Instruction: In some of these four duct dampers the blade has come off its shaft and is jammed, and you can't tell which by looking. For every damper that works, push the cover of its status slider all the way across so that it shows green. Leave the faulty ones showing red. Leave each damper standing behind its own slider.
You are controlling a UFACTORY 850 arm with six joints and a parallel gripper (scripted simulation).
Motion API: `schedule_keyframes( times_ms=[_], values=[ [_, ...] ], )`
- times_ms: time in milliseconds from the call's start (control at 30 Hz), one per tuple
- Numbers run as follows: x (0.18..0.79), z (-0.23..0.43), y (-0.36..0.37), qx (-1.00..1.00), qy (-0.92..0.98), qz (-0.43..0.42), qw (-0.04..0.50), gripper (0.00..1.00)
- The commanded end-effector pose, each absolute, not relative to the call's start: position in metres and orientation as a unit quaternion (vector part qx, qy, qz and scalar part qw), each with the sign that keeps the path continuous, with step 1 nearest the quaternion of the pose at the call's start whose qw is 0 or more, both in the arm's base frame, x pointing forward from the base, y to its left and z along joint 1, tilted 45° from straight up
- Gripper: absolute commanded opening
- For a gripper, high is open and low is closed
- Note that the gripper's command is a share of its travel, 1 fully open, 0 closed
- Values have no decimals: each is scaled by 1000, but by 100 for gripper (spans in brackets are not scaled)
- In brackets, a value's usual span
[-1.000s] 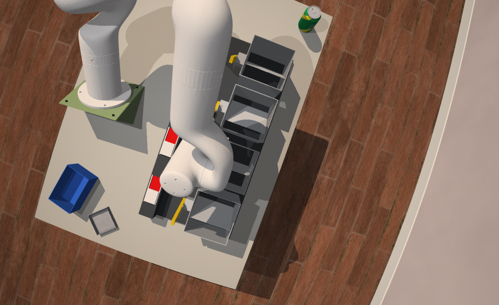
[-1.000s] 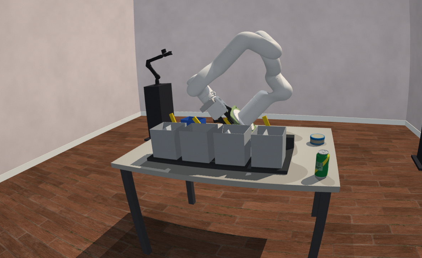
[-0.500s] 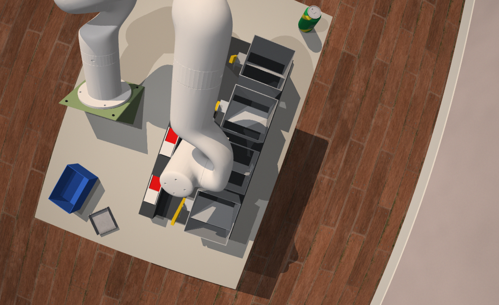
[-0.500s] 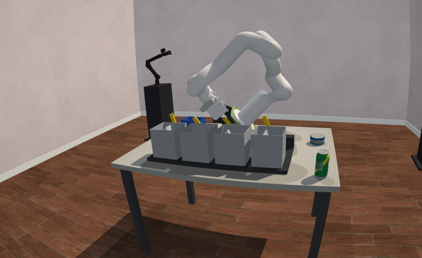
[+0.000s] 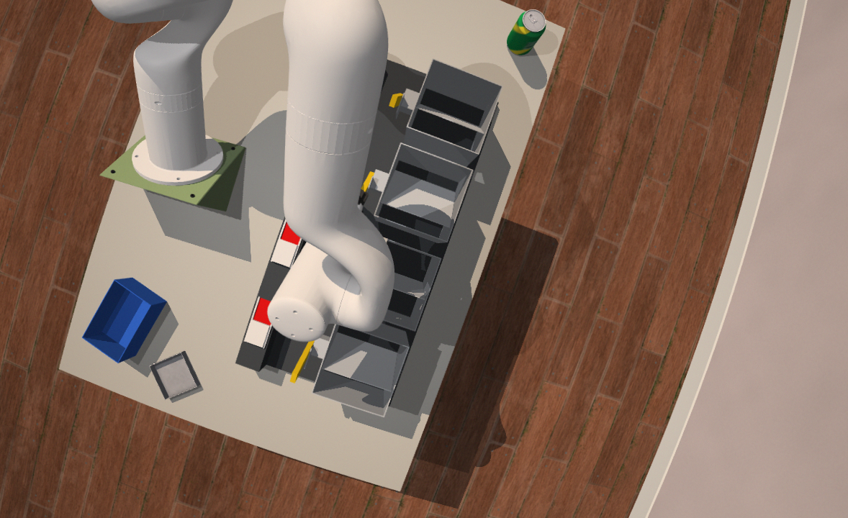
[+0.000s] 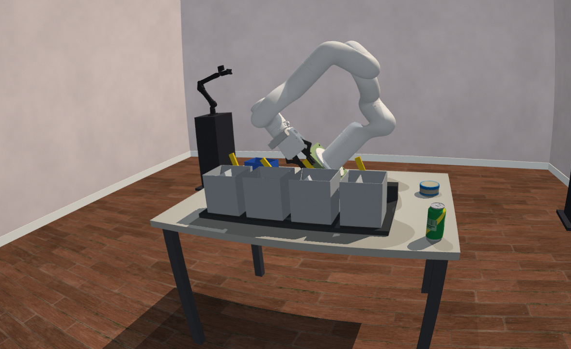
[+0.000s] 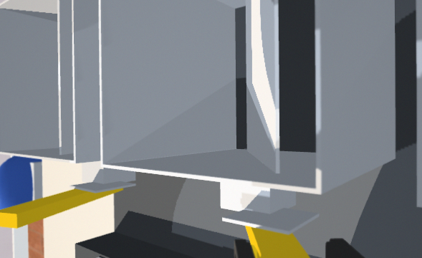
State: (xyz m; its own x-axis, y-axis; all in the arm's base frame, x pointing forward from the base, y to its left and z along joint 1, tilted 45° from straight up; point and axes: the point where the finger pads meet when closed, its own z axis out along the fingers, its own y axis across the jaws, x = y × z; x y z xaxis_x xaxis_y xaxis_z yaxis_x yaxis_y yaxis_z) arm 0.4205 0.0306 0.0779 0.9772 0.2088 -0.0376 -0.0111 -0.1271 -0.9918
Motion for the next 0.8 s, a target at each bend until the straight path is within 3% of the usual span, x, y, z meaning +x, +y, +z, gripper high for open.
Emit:
schedule_keyframes(
  times_ms=[0,767],
  values=[
    [425,81,12,-746,-67,83,657,39],
    [435,86,-33,-746,-67,83,657,39]
  ],
)
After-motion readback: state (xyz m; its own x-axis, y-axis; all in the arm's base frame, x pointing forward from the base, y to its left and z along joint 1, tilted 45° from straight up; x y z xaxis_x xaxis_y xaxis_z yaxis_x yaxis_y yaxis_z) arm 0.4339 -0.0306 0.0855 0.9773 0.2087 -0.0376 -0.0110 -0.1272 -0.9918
